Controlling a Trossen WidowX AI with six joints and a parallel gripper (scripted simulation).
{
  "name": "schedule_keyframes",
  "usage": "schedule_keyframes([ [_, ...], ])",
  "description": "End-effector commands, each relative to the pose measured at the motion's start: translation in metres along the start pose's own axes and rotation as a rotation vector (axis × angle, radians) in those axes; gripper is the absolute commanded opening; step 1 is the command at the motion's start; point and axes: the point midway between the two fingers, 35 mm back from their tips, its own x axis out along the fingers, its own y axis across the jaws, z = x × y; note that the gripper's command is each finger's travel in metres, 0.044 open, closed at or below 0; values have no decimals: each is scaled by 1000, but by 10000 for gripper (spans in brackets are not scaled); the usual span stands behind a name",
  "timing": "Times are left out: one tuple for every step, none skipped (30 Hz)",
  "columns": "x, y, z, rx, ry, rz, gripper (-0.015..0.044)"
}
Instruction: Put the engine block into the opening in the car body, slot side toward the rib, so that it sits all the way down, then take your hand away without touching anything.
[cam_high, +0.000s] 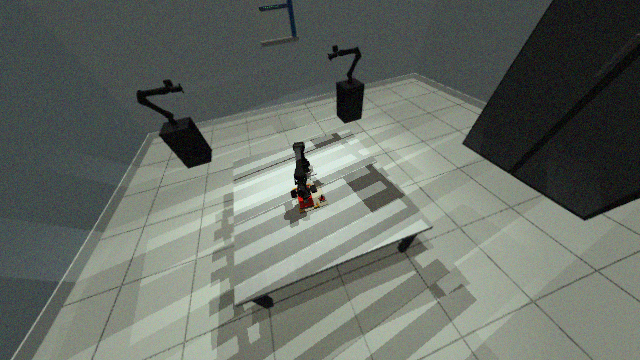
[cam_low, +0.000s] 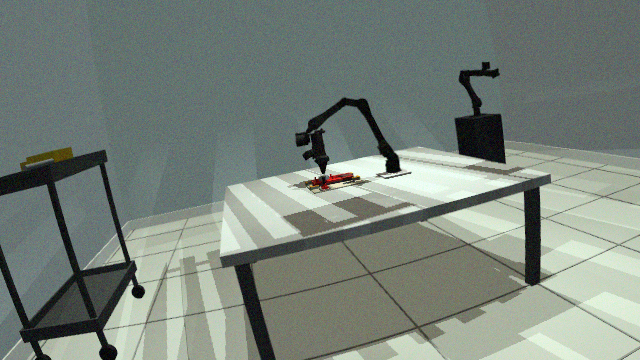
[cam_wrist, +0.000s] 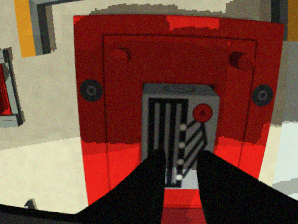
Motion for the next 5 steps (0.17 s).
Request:
schedule_keyframes([
  [-2, 0, 1, -3, -6, 1, 0],
  [-2, 0, 1, -3, -6, 1, 0],
  [-2, 0, 1, -3, -6, 1, 0],
  [-2, 0, 1, -3, -6, 1, 0],
  [-2, 0, 1, -3, -6, 1, 0],
])
